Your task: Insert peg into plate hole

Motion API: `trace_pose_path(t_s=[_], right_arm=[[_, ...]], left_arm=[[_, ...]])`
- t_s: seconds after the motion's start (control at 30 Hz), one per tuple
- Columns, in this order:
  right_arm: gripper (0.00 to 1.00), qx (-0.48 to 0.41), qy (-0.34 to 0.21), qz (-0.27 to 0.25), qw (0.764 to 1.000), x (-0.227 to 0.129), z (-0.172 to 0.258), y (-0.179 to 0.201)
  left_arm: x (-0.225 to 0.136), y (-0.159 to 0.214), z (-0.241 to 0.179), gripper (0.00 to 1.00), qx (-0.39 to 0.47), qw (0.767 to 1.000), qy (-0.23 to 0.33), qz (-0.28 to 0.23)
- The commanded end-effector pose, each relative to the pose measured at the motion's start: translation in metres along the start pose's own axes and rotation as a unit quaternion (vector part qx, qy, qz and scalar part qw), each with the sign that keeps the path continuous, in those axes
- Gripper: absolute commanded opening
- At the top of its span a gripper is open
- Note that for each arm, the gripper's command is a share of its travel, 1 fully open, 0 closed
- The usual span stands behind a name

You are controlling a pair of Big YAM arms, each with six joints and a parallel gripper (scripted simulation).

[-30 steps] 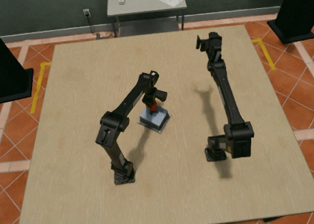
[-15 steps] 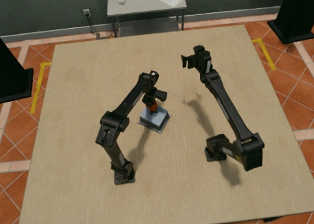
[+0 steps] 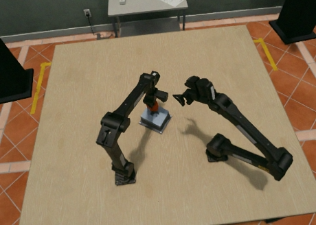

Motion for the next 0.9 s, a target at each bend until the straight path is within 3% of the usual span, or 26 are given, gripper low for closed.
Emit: trace_pose_path(t_s=[0.0,0.1,0.43,0.57,0.67,0.87], right_arm=[[1.00,-0.009,-0.021,-0.005,1.000,-0.027,0.015,-0.003],[1.00,-0.015,-0.035,0.011,0.999,-0.025,0.023,0.013],[1.00,-0.015,-0.030,0.004,0.999,-0.028,0.019,0.002],[1.00,-0.018,-0.030,-0.002,0.999,-0.028,0.019,0.000],[1.00,-0.018,-0.030,-0.002,0.999,-0.028,0.019,0.000],[1.00,-0.018,-0.030,-0.002,0.999,-0.028,0.019,0.000]], left_arm=[[-0.012,-0.001,0.006,0.46,0.000,1.000,-0.017,-0.004],[-0.013,-0.001,0.007,0.46,0.000,1.000,-0.017,-0.004],[-0.013,-0.001,0.007,0.46,0.000,1.000,-0.018,-0.004],[-0.013,-0.001,0.007,0.01,0.000,1.000,-0.018,-0.004],[-0.035,-0.002,0.010,0.35,0.000,0.999,-0.036,-0.007],[-0.052,-0.002,0.009,0.40,0.000,0.999,-0.036,-0.007]])
Point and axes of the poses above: on each arm, the point where the finger pads meet when closed, its own x axis out along the fingers, its own z axis across the jaws, y = z × x, the point moved 6 cm from there along -x, back along the fingers, and after that the axes turned 10 degrees about -x, right-handed, at the moved point
